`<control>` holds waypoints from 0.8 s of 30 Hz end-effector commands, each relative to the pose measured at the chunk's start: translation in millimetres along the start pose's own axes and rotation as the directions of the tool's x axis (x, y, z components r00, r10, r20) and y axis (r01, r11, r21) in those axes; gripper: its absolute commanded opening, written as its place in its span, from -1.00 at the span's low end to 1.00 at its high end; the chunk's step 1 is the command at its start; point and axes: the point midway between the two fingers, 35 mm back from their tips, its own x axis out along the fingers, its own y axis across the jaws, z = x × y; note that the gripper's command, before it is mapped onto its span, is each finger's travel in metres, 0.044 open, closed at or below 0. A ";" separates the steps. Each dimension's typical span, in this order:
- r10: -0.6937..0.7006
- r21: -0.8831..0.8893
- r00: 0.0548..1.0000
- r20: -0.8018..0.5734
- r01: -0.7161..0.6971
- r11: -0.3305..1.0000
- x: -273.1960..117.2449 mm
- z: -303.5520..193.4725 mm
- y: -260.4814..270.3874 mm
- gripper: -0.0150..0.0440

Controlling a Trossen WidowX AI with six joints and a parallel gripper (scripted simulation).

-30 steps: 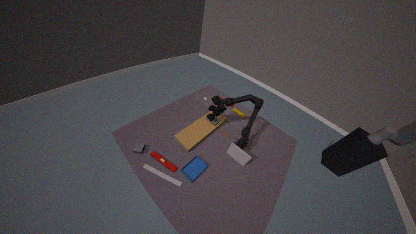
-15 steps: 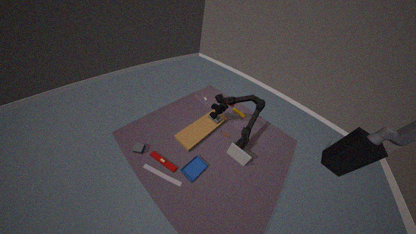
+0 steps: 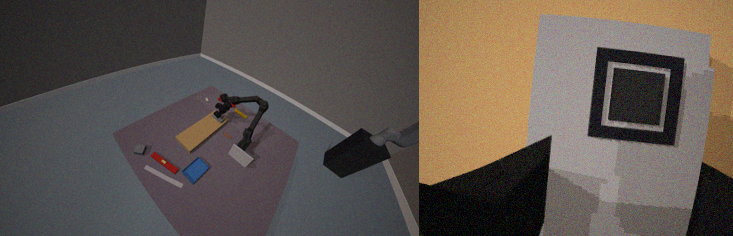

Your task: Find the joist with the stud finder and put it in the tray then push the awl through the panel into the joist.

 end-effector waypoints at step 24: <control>-0.001 0.009 1.000 -0.004 0.001 1.000 -34.4 13.6 -5.9 -0.49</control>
